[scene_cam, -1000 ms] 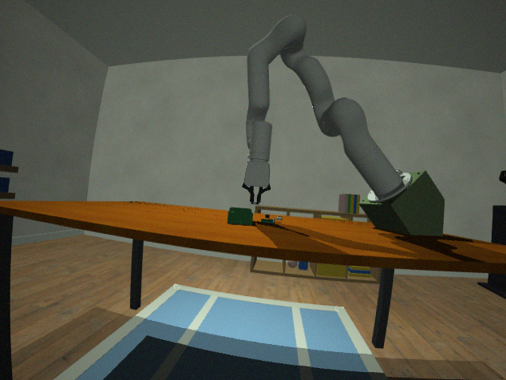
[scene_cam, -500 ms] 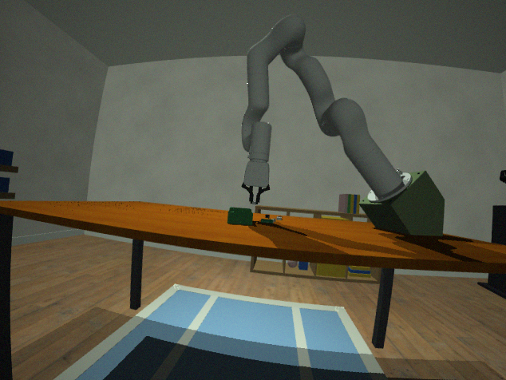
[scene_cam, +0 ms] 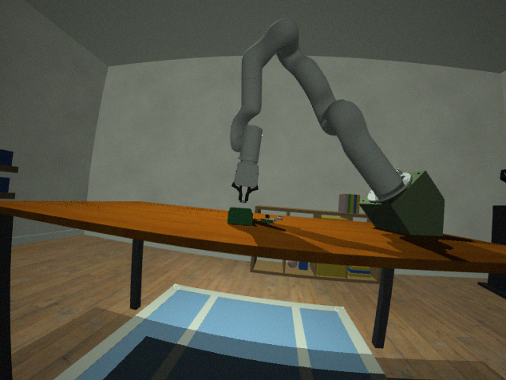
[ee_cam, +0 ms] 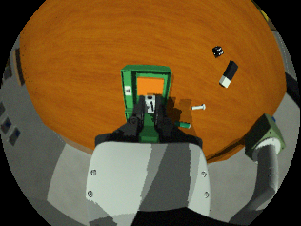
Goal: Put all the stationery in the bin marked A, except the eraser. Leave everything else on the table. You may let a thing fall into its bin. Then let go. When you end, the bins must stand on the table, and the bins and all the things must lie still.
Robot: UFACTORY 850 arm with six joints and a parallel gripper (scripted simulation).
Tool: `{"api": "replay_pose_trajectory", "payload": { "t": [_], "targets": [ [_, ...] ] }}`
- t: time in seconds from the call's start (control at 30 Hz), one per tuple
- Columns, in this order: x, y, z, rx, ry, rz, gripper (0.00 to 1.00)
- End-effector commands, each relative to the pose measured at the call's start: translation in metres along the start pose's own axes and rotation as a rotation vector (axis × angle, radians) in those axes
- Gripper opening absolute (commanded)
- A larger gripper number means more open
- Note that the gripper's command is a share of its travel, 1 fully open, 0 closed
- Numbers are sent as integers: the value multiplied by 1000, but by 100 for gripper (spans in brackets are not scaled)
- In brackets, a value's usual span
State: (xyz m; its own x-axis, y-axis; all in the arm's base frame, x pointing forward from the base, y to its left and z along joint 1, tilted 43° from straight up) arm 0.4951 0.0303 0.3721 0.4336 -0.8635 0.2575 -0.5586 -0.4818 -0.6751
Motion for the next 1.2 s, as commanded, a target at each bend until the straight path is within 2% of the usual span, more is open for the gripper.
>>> {"api": "replay_pose_trajectory", "payload": {
  "t": [0.0, 0.93, 1.17],
  "targets": [
    [11, -6, 2, -28, -84, 3, 0],
    [6, -3, 1, -28, -84, 3, 0],
    [5, -3, 11, -28, -84, 3, 0]
  ]
}}
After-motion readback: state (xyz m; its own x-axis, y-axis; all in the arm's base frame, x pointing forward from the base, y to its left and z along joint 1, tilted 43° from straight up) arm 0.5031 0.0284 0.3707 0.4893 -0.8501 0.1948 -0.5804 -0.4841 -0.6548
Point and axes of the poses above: the point where the finger pads meet when closed, its own z axis out along the fingers, its own y axis across the jaws, x = y × z, the point moved 3 cm from there along -z, back along the fingers, and after that the axes turned 15 degrees about -z, right-handed, at the moved point
